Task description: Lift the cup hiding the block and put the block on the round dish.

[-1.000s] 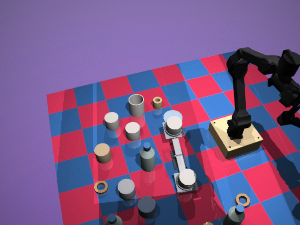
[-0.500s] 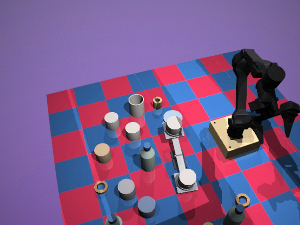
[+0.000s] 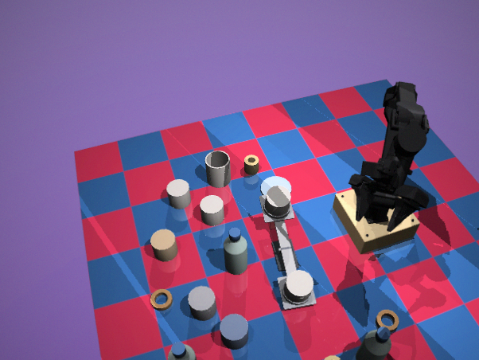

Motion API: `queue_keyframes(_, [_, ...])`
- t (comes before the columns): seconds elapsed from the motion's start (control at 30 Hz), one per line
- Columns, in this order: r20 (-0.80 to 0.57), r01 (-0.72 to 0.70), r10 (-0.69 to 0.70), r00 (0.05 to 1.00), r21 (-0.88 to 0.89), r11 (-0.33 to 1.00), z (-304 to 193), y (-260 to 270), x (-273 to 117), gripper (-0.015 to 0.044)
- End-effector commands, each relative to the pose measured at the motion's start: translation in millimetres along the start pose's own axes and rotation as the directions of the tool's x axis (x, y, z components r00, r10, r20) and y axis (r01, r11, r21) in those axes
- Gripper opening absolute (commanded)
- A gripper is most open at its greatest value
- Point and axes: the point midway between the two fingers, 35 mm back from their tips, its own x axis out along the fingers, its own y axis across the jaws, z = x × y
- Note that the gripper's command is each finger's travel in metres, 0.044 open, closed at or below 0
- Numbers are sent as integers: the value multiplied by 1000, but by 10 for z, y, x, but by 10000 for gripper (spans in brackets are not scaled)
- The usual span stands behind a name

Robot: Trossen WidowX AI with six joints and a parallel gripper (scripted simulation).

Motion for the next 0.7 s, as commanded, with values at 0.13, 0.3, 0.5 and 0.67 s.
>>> queue_keyframes(0.13, [47, 258, -257, 965, -27, 966, -58, -666, 28, 440])
queue_keyframes(0.3, [66, 415, -413, 909, -38, 909, -118, -1073, -25, 440])
queue_keyframes(0.5, [73, 588, -584, 809, -53, 807, -229, -1527, -145, 440])
queue_keyframes(0.67, [72, 650, -646, 760, -61, 757, -285, -1698, -209, 440])
